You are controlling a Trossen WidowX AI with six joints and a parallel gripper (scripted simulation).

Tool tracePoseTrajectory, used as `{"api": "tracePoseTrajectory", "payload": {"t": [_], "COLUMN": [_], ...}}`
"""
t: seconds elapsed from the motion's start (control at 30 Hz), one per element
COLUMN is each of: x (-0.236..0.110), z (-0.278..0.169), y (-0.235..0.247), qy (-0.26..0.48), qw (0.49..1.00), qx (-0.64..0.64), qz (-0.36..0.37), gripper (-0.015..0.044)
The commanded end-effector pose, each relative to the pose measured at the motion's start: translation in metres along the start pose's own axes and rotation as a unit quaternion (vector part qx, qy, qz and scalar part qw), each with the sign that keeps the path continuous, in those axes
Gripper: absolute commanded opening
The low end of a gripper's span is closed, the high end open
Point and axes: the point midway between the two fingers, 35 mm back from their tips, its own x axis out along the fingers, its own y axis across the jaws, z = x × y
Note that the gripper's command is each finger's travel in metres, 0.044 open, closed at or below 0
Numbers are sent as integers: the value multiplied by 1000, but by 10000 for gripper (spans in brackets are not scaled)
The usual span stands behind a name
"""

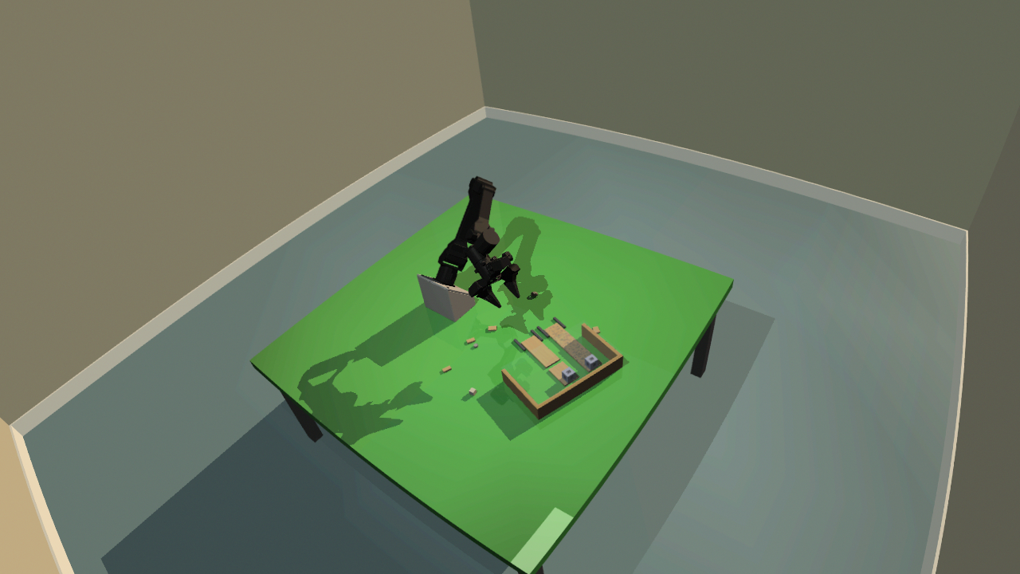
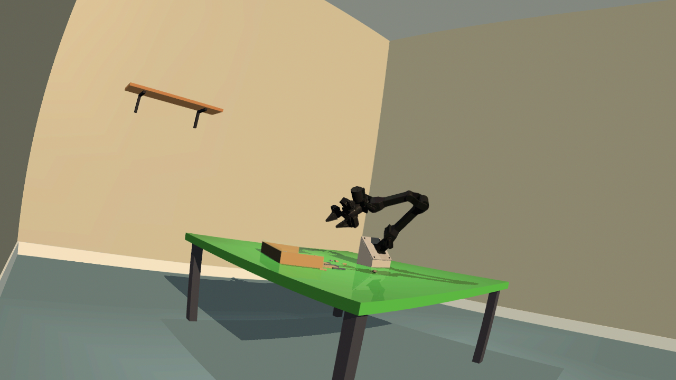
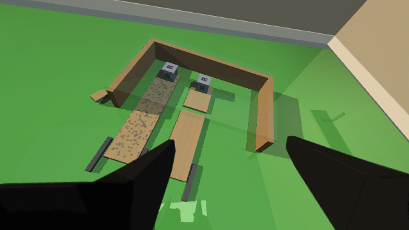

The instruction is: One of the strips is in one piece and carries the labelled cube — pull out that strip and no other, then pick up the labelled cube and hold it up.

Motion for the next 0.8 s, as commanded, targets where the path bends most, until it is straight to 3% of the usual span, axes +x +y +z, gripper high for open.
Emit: {"api": "tracePoseTrajectory", "payload": {"t": [0.0, 0.33, 0.43, 0.77], "x": [-16, -16, -5, 62], "z": [0, 0, 7, 26], "y": [11, 11, 15, 60], "qy": [-14, -14, 12, 200], "qw": [993, 993, 992, 966], "qx": [94, 94, 102, 141], "qz": [71, 71, 75, 86], "gripper": [400, 400, 321, 59]}}
